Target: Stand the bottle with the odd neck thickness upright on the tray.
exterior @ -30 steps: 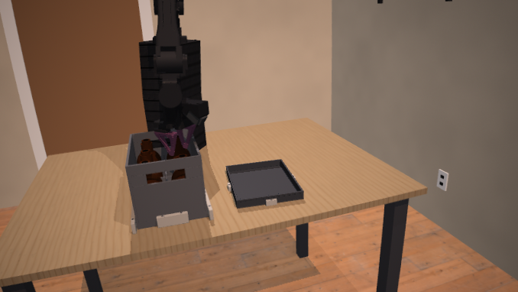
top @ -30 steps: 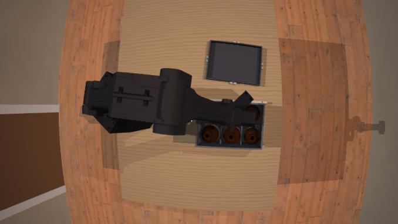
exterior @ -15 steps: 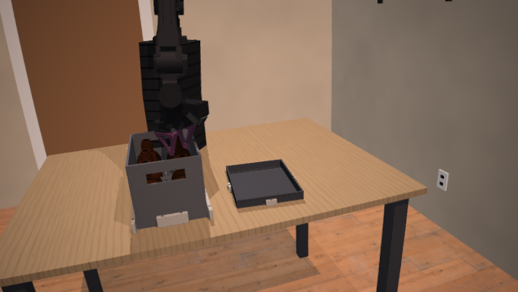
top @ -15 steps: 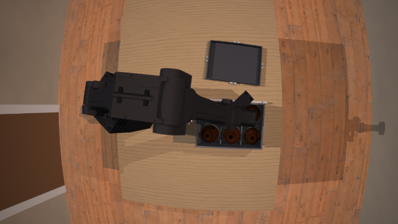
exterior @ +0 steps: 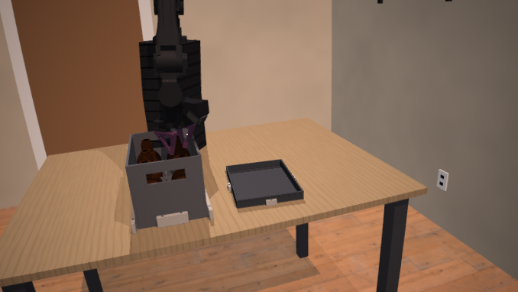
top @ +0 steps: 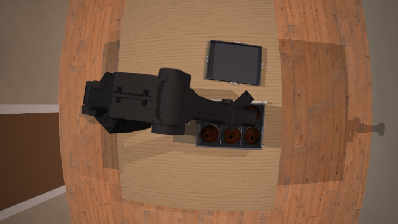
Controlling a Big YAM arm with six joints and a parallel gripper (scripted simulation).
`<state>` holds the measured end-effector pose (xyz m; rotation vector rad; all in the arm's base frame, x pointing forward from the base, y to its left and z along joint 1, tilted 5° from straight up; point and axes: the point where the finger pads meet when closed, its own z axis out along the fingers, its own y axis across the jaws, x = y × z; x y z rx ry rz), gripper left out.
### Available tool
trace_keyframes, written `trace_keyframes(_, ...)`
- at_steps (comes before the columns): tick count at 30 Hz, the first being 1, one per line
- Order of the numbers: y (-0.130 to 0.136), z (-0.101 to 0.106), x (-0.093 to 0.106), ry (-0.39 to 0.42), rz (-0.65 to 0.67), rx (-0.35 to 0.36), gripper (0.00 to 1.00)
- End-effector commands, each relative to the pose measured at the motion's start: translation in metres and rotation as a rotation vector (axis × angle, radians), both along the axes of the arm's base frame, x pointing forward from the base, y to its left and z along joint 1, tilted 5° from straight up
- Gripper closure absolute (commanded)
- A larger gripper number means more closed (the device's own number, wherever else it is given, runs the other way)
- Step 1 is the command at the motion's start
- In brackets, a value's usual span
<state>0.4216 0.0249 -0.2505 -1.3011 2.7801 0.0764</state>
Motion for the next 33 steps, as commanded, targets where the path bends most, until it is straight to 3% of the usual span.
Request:
trace_keyframes(1,0.007,0.016,0.004,-0.011,0.009,-0.001,0.39)
trace_keyframes(24,-0.008,0.077,0.001,-0.013,0.002,-0.002,0.39)
trace_keyframes(33,-0.009,0.088,0.000,-0.013,0.002,-0.002,0.39)
